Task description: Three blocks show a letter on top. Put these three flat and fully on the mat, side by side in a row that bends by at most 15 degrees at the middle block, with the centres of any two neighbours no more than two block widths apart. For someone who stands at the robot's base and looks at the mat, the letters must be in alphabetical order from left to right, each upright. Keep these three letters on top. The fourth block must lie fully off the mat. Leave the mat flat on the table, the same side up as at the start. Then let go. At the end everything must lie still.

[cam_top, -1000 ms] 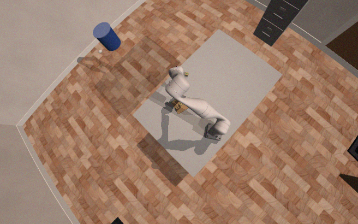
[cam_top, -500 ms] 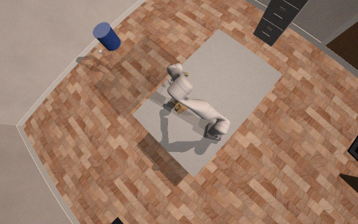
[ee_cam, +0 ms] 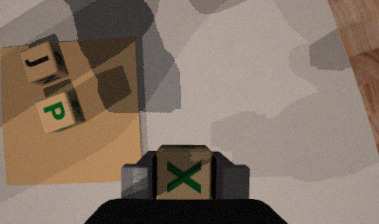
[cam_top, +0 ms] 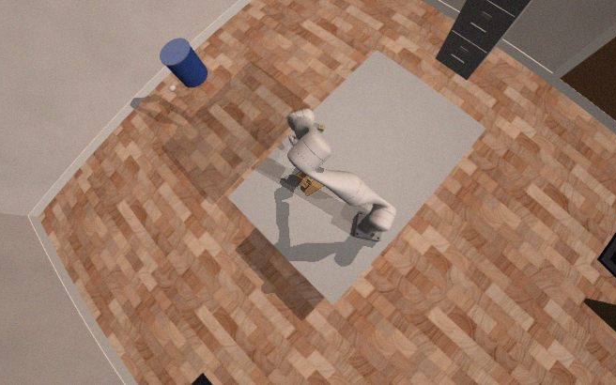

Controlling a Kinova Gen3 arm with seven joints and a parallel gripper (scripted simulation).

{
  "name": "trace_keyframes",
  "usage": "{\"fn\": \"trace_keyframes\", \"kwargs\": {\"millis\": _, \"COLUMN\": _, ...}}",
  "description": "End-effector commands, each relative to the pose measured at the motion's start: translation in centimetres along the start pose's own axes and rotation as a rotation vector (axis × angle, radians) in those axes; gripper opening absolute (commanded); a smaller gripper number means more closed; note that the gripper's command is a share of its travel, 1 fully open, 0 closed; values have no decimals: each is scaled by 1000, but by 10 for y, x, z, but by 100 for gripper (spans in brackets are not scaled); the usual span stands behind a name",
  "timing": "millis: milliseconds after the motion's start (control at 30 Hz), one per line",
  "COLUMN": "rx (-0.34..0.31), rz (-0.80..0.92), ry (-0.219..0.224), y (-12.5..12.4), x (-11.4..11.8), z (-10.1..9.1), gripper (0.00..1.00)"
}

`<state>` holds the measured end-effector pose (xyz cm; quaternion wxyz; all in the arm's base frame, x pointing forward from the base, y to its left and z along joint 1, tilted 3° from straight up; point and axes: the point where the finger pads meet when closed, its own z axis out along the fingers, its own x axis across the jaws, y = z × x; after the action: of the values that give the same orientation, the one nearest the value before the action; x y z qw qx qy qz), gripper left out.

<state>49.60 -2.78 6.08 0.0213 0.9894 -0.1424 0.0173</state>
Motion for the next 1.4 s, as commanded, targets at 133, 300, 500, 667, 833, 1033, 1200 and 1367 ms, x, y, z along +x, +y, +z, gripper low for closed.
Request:
{"fn": "trace_keyframes", "kwargs": {"millis": 133, "rx": -1, "rz": 27, "ry": -2, "y": -1, "x": -1, "z": 0, "gripper": 57}}
{"fn": "trace_keyframes", "kwargs": {"millis": 300, "rx": -3, "rz": 83, "ry": -8, "y": -1, "x": -3, "z": 1, "gripper": 57}}
{"fn": "trace_keyframes", "kwargs": {"millis": 500, "rx": -7, "rz": 184, "ry": -18, "y": 0, "x": -7, "z": 3, "gripper": 57}}
{"fn": "trace_keyframes", "kwargs": {"millis": 667, "rx": -10, "rz": 249, "ry": -24, "y": 0, "x": -10, "z": 5, "gripper": 57}}
{"fn": "trace_keyframes", "kwargs": {"millis": 833, "rx": -18, "rz": 379, "ry": -35, "y": 0, "x": -15, "z": 7, "gripper": 57}}
{"fn": "trace_keyframes", "kwargs": {"millis": 1033, "rx": -29, "rz": 567, "ry": -46, "y": 1, "x": -21, "z": 10, "gripper": 57}}
{"fn": "trace_keyframes", "kwargs": {"millis": 1200, "rx": -36, "rz": 672, "ry": -51, "y": 2, "x": -25, "z": 11, "gripper": 57}}
{"fn": "trace_keyframes", "kwargs": {"millis": 1367, "rx": -48, "rz": 862, "ry": -56, "y": 4, "x": -31, "z": 12, "gripper": 57}}
